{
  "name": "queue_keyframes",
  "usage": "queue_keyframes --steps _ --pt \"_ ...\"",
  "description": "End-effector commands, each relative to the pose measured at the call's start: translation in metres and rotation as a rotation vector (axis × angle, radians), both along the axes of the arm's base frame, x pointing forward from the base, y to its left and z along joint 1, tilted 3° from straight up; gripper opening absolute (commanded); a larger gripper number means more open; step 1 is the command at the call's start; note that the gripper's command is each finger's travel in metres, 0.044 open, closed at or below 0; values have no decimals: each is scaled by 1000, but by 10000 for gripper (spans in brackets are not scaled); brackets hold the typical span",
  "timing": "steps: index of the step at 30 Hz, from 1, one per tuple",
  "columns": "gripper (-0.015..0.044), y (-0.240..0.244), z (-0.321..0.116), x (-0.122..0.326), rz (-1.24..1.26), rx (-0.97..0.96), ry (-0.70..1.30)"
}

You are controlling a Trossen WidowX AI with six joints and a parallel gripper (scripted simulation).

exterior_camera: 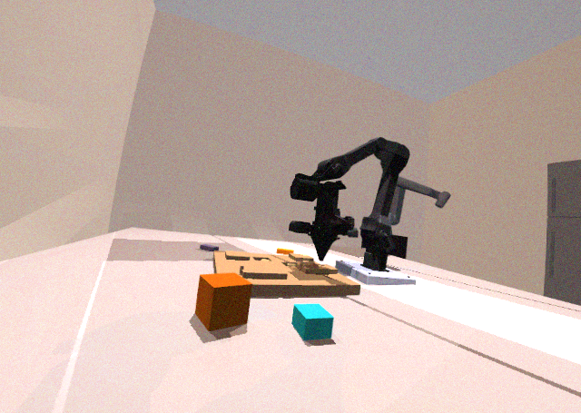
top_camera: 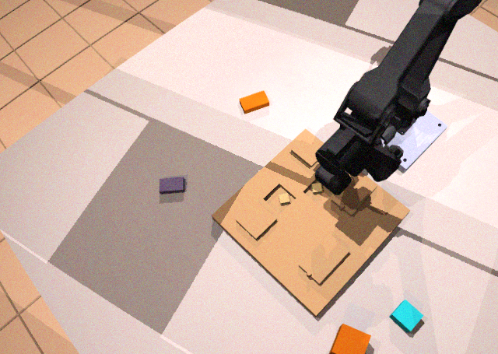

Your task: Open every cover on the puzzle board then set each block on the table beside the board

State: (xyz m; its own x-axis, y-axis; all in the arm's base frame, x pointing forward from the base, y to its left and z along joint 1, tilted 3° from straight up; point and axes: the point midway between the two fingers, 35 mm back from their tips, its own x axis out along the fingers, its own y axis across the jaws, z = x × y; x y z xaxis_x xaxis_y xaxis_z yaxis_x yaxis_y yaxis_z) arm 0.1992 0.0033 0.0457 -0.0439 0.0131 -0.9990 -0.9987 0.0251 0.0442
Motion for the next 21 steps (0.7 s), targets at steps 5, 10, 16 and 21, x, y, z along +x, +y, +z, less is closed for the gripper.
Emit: queue_keyframes --steps 5,10,16,21 --pt "0 1 13 2 -3 3 -11" --pt "0 1 19 2 -3 3 -11" --pt "0 1 27 1 -3 3 -11" --pt "0 1 33 1 -3 3 -11"
